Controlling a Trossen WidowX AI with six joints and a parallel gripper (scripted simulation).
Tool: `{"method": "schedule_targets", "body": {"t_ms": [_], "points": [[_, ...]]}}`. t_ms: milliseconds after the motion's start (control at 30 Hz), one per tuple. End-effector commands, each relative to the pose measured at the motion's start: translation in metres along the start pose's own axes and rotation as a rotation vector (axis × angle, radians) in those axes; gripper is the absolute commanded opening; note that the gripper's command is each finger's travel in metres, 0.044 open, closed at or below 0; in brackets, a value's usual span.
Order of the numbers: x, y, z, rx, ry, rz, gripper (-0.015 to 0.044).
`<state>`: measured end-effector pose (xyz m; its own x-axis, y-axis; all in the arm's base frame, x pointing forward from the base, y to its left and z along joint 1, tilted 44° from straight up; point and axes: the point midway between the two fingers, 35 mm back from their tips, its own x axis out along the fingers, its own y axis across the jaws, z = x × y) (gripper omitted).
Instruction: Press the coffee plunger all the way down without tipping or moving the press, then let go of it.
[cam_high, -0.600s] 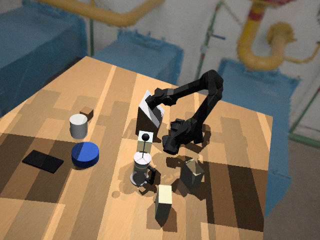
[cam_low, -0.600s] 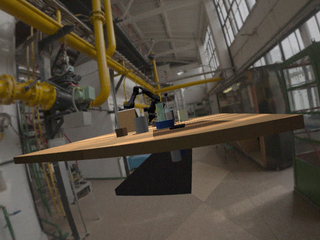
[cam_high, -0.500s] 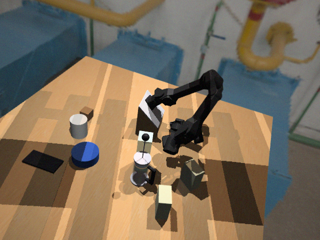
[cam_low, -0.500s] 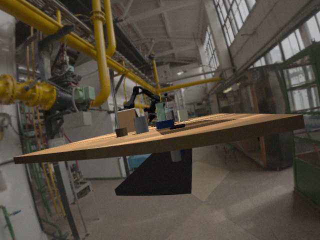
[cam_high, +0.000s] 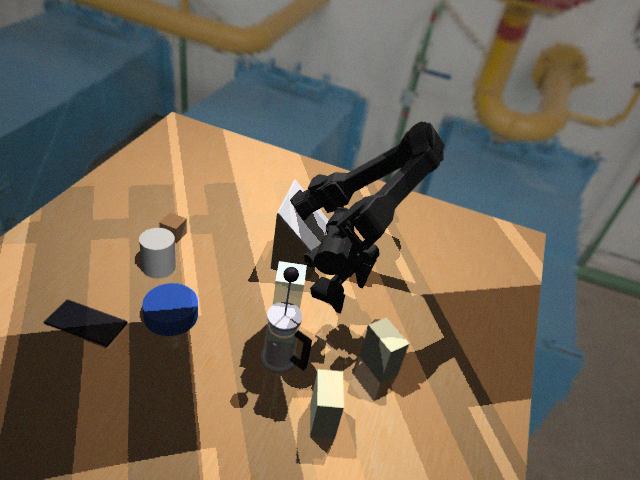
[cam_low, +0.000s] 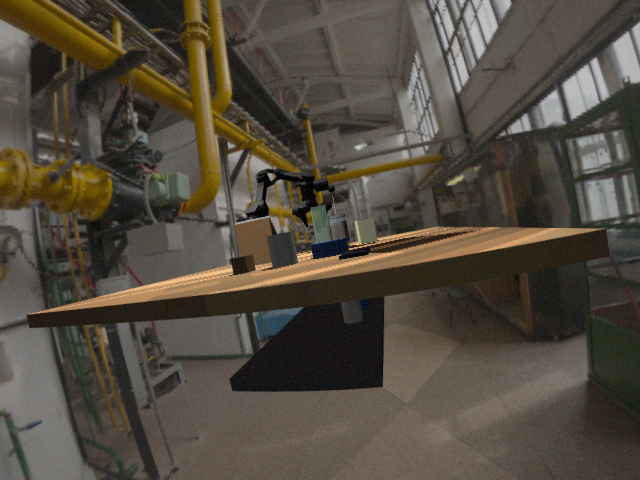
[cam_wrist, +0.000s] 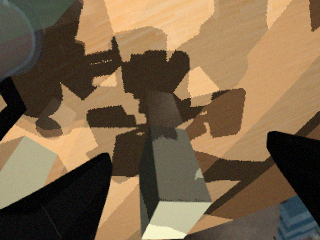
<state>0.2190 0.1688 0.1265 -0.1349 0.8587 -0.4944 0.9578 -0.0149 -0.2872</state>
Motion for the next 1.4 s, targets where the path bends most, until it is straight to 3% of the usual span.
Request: {"method": "schedule_targets", "body": {"t_ms": [0,133,267,433,633,767,1000,1367], "points": [[-0.025,0.021,-0.003,-0.254,0.017,0.141,0.0440],[-0.062,0.048,0.002,-0.653,0.006,0.340,0.0440],[-0.110,0.070,0.011,-1.092,-0.134,0.561,0.0440],[-0.171,0.082,0.019,-1.514,-0.387,0.767,0.0440],[-0.227,0.079,0.033,-2.037,-0.842,0.877,0.0440],[-0.220,0.080,0.036,-2.052,-0.859,0.874,0.0440],[-0.172,0.084,0.050,-2.049,-0.861,0.878,0.0440],[-0.165,0.093,0.046,-2.049,-0.861,0.875,0.0440]]}}
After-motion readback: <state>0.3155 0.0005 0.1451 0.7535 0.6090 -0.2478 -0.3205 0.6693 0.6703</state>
